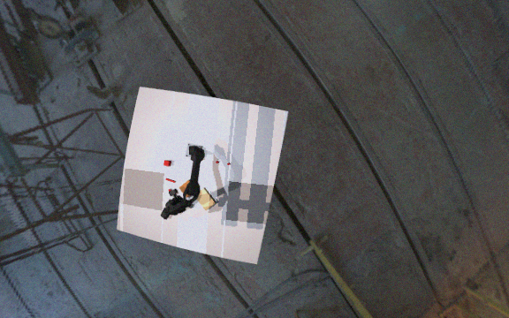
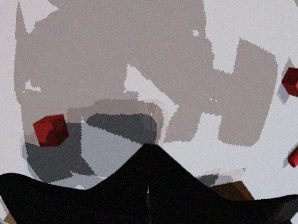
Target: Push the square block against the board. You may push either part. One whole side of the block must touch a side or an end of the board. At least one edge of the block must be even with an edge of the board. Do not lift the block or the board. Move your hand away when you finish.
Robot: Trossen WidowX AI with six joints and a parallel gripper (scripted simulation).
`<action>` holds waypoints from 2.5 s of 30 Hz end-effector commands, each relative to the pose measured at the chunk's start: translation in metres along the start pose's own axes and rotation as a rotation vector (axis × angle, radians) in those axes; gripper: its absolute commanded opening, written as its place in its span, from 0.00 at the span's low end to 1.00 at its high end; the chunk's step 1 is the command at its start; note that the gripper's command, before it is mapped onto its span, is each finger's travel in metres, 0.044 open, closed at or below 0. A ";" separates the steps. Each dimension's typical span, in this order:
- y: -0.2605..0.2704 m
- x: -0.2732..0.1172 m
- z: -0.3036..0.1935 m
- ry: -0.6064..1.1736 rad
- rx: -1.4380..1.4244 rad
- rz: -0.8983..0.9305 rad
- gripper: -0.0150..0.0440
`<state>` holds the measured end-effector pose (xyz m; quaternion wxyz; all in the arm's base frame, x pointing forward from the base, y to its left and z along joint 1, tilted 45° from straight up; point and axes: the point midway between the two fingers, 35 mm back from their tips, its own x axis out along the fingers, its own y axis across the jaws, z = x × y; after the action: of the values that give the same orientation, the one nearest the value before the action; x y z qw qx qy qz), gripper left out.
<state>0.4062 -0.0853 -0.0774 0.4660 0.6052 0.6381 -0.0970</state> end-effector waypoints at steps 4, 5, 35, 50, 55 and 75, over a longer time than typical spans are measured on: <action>-0.002 0.002 0.011 0.003 -0.004 -0.005 0.25; -0.002 0.002 0.012 0.003 -0.004 -0.005 0.25; -0.033 -0.040 -0.010 0.002 -0.228 -0.008 0.25; -0.034 0.002 -0.019 0.005 -0.227 -0.006 0.25; -0.035 0.002 -0.027 0.005 -0.227 -0.006 0.25; -0.041 0.002 -0.058 0.006 -0.226 -0.007 0.25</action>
<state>0.3496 -0.0633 -0.0656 0.5375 0.5450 0.6430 -0.0245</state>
